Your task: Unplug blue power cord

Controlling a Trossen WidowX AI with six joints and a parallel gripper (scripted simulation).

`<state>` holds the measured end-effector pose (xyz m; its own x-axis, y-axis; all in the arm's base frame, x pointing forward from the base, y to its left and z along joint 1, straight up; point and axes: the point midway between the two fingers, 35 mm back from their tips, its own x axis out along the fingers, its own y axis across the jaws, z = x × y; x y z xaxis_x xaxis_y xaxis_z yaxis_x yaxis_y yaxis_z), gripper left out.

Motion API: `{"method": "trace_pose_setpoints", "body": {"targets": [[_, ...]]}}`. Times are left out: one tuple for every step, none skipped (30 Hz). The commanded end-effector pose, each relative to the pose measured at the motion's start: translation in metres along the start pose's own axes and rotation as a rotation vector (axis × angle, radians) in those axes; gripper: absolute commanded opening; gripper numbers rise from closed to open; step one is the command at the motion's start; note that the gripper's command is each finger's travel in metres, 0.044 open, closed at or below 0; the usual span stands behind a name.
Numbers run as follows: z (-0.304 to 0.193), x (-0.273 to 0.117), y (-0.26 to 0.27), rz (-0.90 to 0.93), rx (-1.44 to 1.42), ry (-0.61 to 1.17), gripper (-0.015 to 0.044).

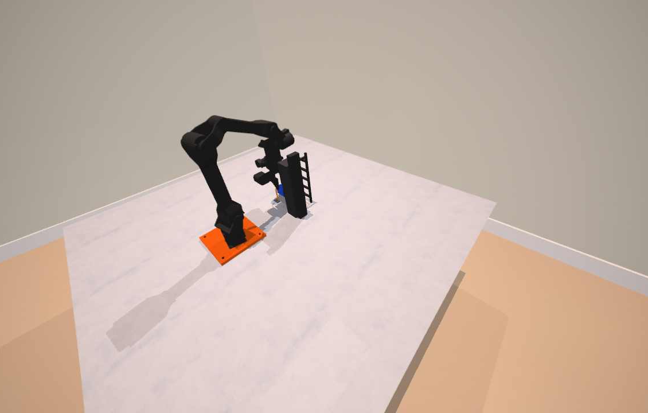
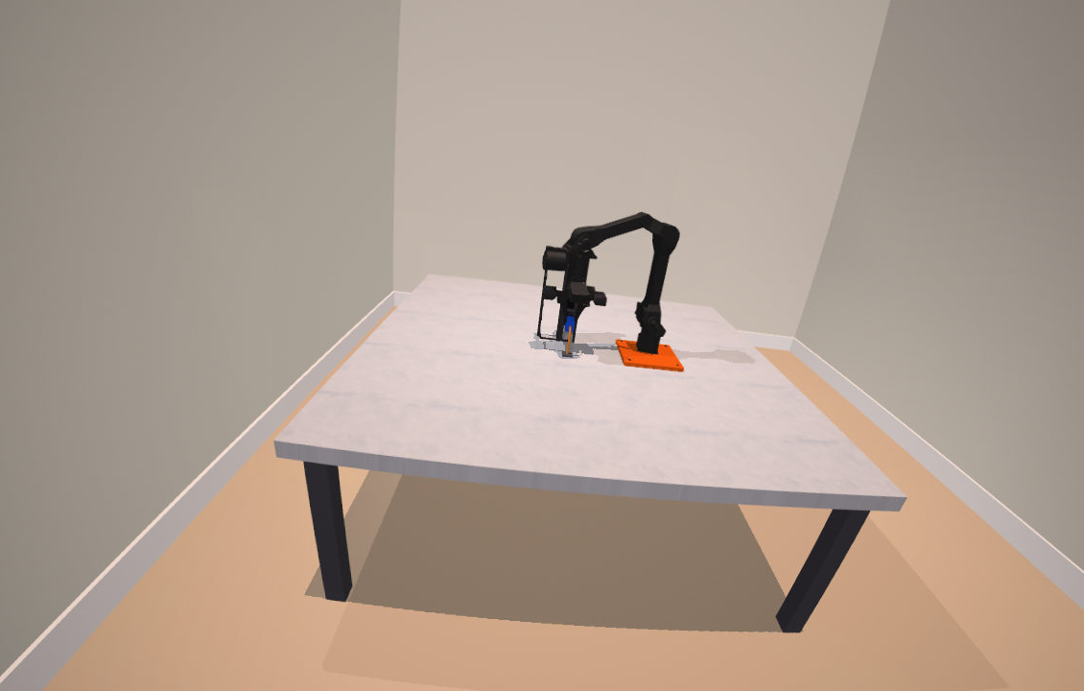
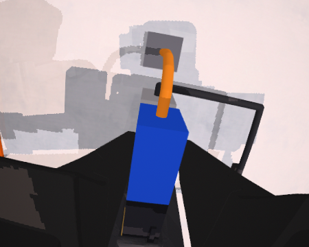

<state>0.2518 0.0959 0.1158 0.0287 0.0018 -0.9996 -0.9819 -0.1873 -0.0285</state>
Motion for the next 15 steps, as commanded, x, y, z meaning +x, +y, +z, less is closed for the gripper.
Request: {"method": "trace_pose_setpoints", "body": {"targets": [[0.0,0.0,0.0,0.0,0.001,0.0,0.0015],[0.0,0.0,0.0,0.0,0.001,0.0,0.0008],[0.0,0.0,0.0,0.0,0.001,0.0,0.0002],[0.0,0.0,0.0,0.0,0.001,0.0,0.0],[0.001,0.0,0.0,0.0,0.001,0.0,0.0],[0.002,0.0,0.0,0.0,0.001,0.0,0.0],[0.003,0.0,0.0,0.0,0.001,0.0,0.0],[0.004,0.0,-0.001,0.0,0.0,0.0,0.0],[0.005,-0.001,-0.001,0.0,0.0,-0.001,0.0],[0.007,-0.001,-0.001,0.0,0.0,-0.001,0.0],[0.008,-0.001,-0.001,0.0,0.0,-0.001,0.0],[0.01,-0.001,-0.001,0.0,0.0,-0.001,0.0],[0.011,-0.001,-0.001,0.0,0.0,-0.002,0.0],[0.013,-0.001,-0.002,0.0,0.0,-0.002,0.0],[0.015,-0.001,-0.002,0.0,0.0,-0.002,0.0]]}}
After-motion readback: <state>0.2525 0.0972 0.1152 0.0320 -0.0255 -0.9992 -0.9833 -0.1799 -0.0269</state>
